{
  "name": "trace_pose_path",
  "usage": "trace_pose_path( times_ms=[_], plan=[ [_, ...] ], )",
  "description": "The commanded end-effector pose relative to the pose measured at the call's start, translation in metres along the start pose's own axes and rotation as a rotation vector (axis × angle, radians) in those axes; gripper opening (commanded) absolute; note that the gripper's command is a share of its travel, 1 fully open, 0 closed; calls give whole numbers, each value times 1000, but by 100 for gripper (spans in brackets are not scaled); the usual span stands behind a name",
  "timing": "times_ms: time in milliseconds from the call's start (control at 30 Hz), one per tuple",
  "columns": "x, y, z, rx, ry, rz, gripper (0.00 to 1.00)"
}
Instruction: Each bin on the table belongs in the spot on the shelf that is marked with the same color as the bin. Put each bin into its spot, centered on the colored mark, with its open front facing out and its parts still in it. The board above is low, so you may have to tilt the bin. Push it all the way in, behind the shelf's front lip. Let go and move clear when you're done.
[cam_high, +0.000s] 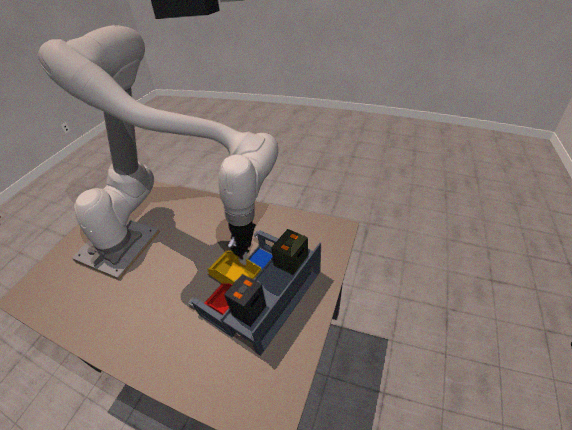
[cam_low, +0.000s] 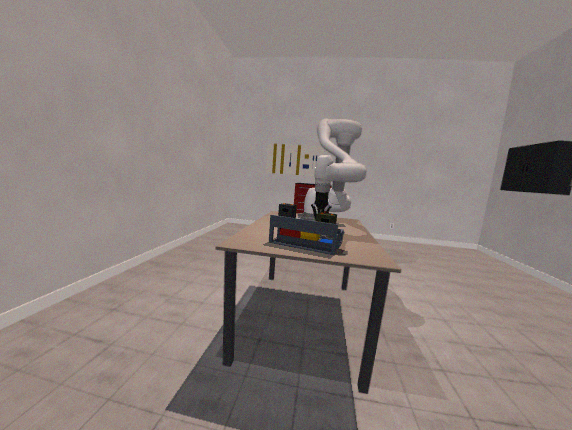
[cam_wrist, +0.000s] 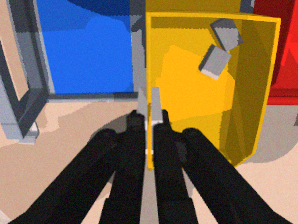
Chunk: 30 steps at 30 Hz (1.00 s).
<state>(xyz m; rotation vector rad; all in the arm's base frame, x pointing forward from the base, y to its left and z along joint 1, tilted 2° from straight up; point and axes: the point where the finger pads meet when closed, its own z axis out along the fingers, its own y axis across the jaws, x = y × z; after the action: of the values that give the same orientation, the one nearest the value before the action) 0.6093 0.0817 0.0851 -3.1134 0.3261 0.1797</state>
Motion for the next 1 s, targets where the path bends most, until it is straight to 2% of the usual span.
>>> trace_pose_path(
  times_ms=[0, 967],
  plan=[
    [1, 0, 0, 0, 1, 0, 10],
    [14, 0, -1, 0, 20, 0, 10]
  ],
)
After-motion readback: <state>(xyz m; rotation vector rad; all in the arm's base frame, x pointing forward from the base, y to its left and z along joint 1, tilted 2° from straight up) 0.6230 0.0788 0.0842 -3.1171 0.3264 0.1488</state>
